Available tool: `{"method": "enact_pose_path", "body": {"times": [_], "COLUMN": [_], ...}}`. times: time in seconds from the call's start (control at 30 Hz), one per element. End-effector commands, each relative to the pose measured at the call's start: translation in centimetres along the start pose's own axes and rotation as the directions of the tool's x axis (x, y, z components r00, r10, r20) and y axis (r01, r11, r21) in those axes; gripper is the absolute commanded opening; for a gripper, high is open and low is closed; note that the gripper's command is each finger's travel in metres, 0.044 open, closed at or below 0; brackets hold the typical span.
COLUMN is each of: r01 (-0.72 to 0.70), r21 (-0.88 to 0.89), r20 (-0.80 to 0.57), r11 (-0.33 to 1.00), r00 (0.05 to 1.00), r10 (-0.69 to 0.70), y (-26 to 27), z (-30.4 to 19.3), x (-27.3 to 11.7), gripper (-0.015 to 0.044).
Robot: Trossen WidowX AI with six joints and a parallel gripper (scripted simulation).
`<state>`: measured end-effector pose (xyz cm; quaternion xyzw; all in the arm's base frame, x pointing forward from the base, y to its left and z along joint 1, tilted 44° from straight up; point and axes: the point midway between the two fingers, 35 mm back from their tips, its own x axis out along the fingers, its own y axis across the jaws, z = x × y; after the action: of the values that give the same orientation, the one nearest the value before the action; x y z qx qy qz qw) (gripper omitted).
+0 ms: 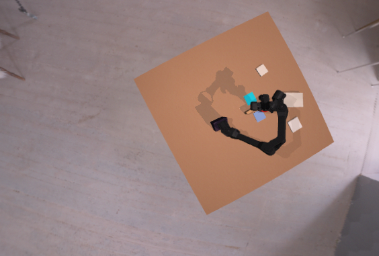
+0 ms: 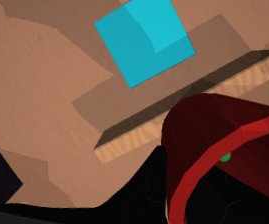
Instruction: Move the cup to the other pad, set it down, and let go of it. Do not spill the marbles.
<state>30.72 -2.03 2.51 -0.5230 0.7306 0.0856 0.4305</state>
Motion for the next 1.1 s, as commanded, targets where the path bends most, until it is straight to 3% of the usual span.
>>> {"method": "enact_pose_path", "body": {"times": [0.0,1.07], "r01": [-0.001,-0.002], "r21": [0.007,0.007], "r20": [0.003,0.006], "r11": [1.0,1.0], "r00": [1.0,1.0], "r10": [0.001,0.002], "y": [0.7,4.9], "z": [1.1,7.3], "x": [0.0,-0.1], "gripper": [0.0,0.0]}}
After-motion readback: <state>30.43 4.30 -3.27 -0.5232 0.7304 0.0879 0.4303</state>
